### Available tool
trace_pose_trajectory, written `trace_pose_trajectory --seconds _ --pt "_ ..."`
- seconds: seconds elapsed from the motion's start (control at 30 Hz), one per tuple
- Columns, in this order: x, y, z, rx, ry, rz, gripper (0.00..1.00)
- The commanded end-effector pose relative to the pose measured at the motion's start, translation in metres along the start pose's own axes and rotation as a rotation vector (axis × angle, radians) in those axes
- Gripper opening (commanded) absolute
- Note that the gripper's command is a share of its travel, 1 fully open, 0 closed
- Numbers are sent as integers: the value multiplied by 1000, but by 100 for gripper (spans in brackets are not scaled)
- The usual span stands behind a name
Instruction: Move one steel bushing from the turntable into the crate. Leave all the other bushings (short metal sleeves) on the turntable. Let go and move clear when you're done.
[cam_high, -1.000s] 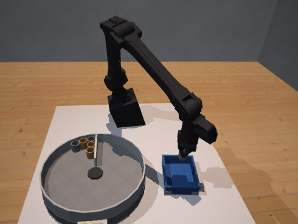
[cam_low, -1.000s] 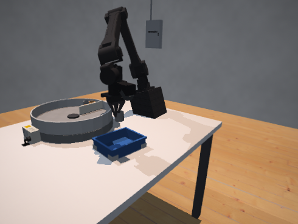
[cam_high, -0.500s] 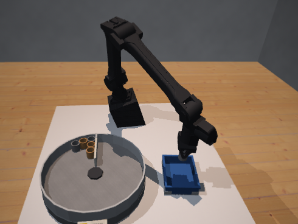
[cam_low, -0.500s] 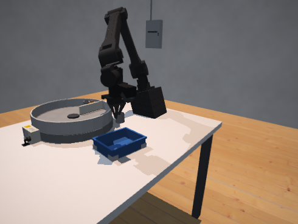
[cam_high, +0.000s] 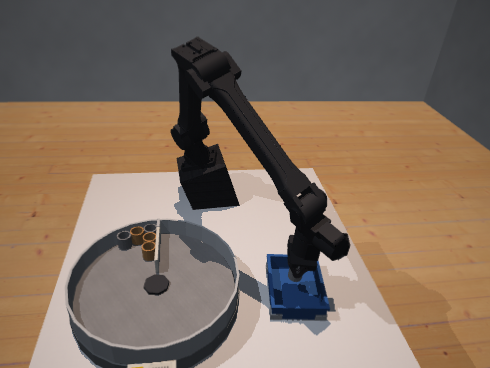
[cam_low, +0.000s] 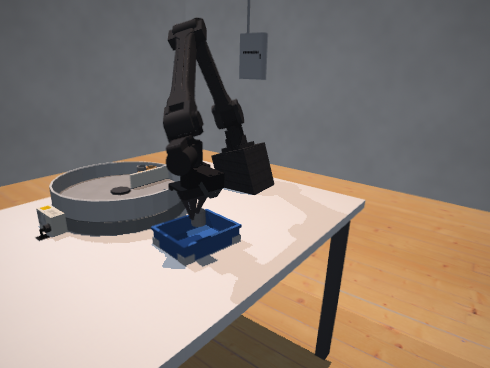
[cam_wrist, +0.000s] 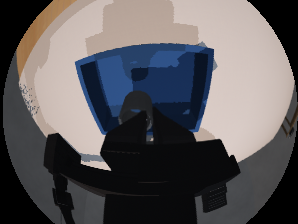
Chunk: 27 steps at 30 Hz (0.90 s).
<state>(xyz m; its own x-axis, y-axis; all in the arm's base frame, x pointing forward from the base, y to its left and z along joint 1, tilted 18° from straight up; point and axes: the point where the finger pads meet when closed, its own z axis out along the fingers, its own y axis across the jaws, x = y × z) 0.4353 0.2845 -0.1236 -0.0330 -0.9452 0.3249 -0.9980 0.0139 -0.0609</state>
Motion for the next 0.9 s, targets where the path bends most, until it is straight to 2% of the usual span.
trace_pose_trajectory --seconds 0.0,0.87 --pt "-18 -35 -39 92 -80 11 0" --pt "-23 -29 -34 86 -75 -3 0"
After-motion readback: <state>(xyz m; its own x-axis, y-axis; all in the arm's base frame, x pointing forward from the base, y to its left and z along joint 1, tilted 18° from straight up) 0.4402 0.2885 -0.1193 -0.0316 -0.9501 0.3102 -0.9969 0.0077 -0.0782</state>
